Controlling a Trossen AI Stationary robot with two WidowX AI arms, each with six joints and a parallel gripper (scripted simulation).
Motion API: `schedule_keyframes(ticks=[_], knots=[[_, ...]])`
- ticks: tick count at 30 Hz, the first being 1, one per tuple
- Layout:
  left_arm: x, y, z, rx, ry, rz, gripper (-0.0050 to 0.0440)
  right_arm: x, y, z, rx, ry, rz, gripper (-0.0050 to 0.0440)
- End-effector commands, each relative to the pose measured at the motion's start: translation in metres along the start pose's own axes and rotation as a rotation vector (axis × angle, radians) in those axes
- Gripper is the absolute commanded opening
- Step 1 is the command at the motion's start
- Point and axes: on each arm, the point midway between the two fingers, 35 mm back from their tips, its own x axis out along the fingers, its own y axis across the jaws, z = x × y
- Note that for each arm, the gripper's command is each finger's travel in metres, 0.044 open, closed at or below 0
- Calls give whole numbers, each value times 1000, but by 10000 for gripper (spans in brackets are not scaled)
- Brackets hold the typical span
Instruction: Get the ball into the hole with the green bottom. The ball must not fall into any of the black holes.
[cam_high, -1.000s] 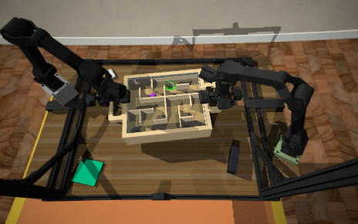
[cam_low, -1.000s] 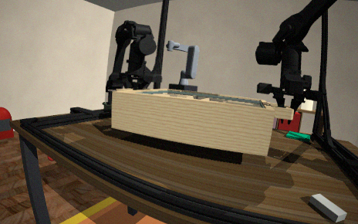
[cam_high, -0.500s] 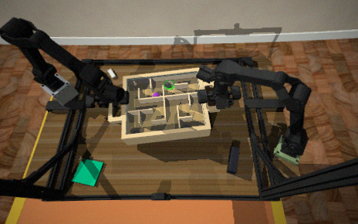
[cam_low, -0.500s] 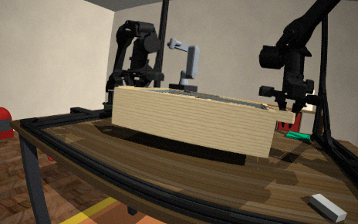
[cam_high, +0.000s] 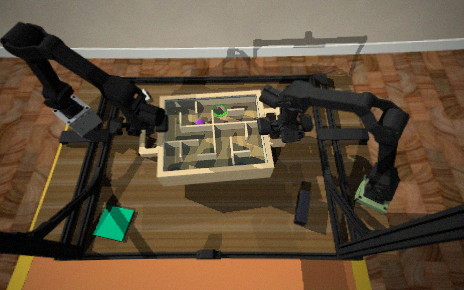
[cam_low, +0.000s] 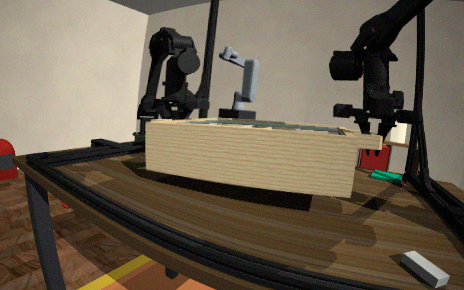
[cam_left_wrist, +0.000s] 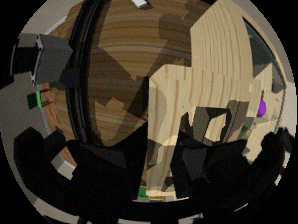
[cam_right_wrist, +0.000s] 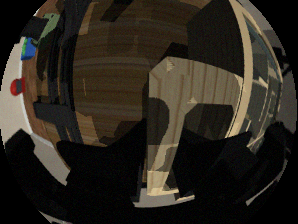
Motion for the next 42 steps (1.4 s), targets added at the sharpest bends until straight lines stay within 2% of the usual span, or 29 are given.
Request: schedule_keyframes(ticks=[1, 16, 23, 31, 42], knots=[[0, -1, -1, -1, -7, -8, 20, -2, 1, 1, -1, 11, 5, 20], [22, 1, -2, -1, -10, -99, 20, -25, -3, 2, -1, 14, 96, 20], [6, -1, 1, 0, 44, -30, 20, -9, 0, -1, 0, -40, 28, 20], [-1, -1, 0, -1, 21, -5, 20, -2, 1, 0, -1, -17, 3, 20], [13, 1, -3, -3, -50, -64, 20, -15, -1, 3, -2, 54, 61, 20]])
